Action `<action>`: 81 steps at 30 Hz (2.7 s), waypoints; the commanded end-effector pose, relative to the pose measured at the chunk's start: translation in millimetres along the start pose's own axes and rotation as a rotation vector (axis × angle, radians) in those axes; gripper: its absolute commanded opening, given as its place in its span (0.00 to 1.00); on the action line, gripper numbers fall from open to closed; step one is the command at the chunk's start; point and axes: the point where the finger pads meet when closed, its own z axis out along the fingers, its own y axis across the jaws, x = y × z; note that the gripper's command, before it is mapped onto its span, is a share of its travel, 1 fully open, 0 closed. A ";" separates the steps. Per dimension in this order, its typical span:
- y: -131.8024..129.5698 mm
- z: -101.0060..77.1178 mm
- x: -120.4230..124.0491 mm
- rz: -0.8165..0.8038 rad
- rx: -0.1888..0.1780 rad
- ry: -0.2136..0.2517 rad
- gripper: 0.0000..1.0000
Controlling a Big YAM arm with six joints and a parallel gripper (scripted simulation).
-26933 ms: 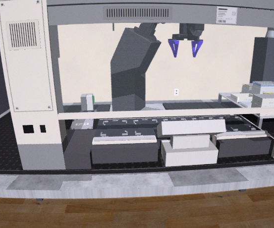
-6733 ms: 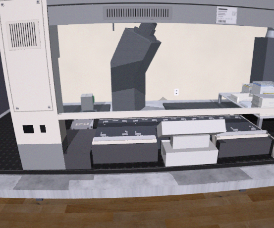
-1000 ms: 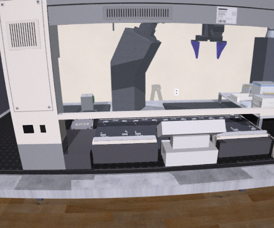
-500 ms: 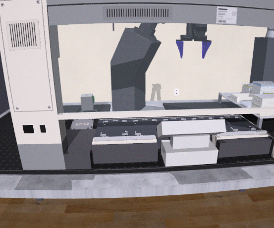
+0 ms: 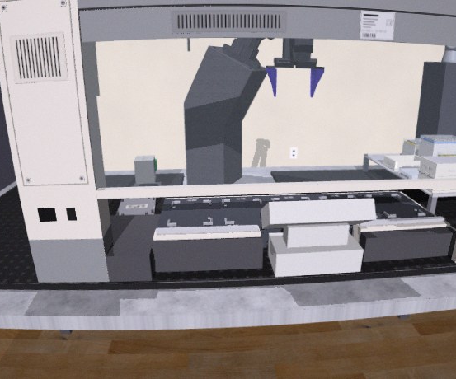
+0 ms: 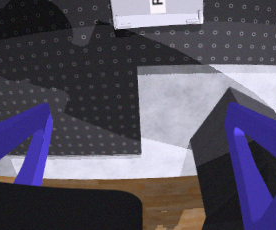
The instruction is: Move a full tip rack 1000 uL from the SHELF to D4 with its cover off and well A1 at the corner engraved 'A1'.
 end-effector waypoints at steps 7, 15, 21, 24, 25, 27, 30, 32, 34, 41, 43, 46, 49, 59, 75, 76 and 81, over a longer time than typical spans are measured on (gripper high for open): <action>-16.4 -9.7 -23.5 -0.058 -0.016 -0.064 1.00; -16.0 7.0 -10.9 -0.149 -0.010 -0.029 1.00; -11.5 0.7 -18.1 -0.259 -0.015 -0.060 1.00; -14.3 4.0 -15.3 -0.311 -0.010 -0.043 1.00; -14.4 4.0 -15.2 -0.331 -0.009 -0.043 1.00; -14.3 4.0 -15.2 -0.371 -0.008 -0.043 1.00; -14.3 4.0 -15.2 -0.431 -0.007 -0.044 1.00; -14.3 4.0 -15.2 -0.451 -0.007 -0.044 1.00; -14.0 4.2 -15.0 -0.472 -0.007 -0.044 1.00; -14.2 4.0 -15.1 -0.611 -0.004 -0.044 1.00; -14.2 4.0 -15.1 -0.651 -0.003 -0.045 1.00; -14.2 4.0 -15.1 -0.711 -0.002 -0.045 1.00; -14.2 4.1 -15.1 -0.751 -0.001 -0.045 1.00; -18.2 13.5 -6.0 -0.881 0.000 -0.023 1.00; -14.3 12.8 -14.4 -1.165 0.008 -0.046 1.00; -14.3 12.8 -14.4 -1.185 0.008 -0.046 1.00; -14.3 12.8 -14.3 -1.285 0.010 -0.046 1.00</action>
